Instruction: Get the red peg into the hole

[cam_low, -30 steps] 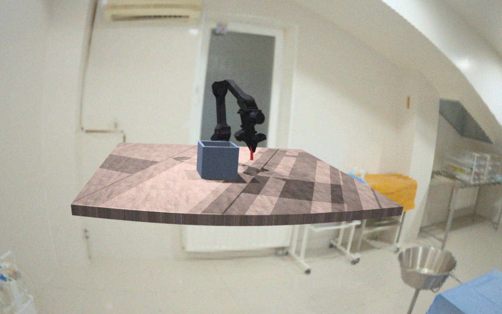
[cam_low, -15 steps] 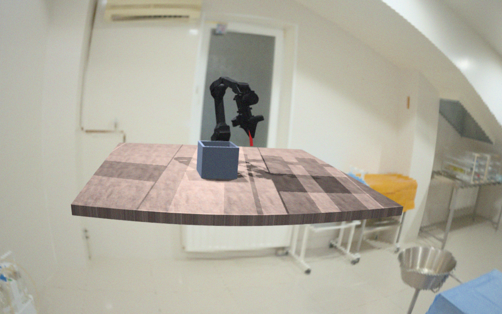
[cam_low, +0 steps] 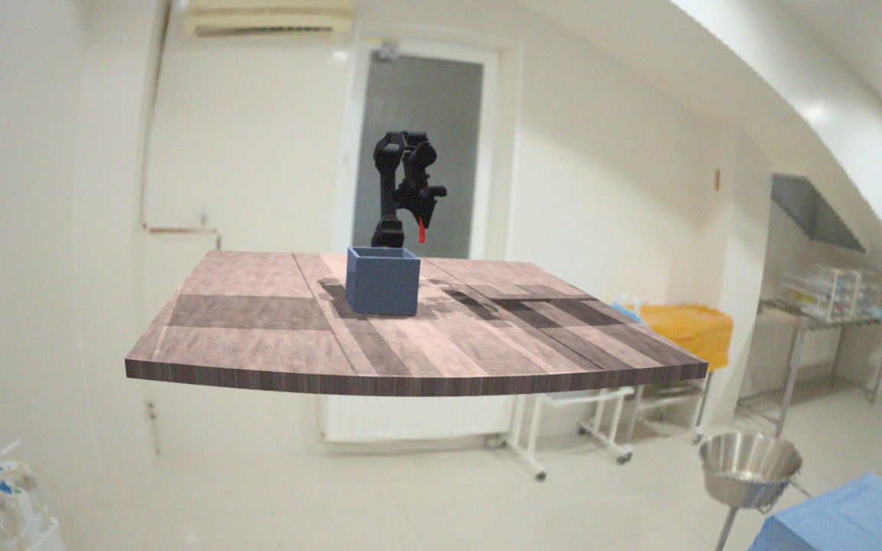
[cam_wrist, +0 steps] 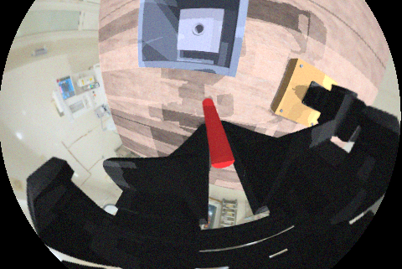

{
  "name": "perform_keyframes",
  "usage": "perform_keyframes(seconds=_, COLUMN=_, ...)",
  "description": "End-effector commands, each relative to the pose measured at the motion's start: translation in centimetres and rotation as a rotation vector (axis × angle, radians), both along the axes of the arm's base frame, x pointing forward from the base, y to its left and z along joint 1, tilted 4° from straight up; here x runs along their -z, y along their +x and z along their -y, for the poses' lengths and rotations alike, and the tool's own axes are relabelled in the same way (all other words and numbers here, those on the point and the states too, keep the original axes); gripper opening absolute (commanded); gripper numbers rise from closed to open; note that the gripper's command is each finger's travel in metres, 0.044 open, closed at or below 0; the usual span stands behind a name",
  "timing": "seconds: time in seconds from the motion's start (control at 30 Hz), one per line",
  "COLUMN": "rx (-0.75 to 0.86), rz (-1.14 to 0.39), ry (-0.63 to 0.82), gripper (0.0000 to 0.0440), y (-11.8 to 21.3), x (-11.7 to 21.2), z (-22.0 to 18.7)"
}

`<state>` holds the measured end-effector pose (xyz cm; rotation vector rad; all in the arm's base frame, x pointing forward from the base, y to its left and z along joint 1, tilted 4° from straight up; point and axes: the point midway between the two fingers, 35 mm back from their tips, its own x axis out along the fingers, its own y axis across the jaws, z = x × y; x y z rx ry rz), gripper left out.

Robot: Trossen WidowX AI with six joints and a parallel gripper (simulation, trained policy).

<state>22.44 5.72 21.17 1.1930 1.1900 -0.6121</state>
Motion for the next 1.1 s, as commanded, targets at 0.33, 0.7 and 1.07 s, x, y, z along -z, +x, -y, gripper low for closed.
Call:
perform_keyframes(seconds=0.33, rx=0.083, rz=-0.039, ry=-0.059, gripper=0.0000, y=1.5, x=-0.1, z=4.2)
perform_keyframes(seconds=0.7, rx=0.124, rz=-0.079, ry=-0.069, gripper=0.0000, y=2.9, x=0.5, z=7.0)
perform_keyframes(seconds=1.07, rx=0.139, rz=-0.118, ry=-0.064, gripper=0.0000, y=4.4, x=2.1, z=9.3)
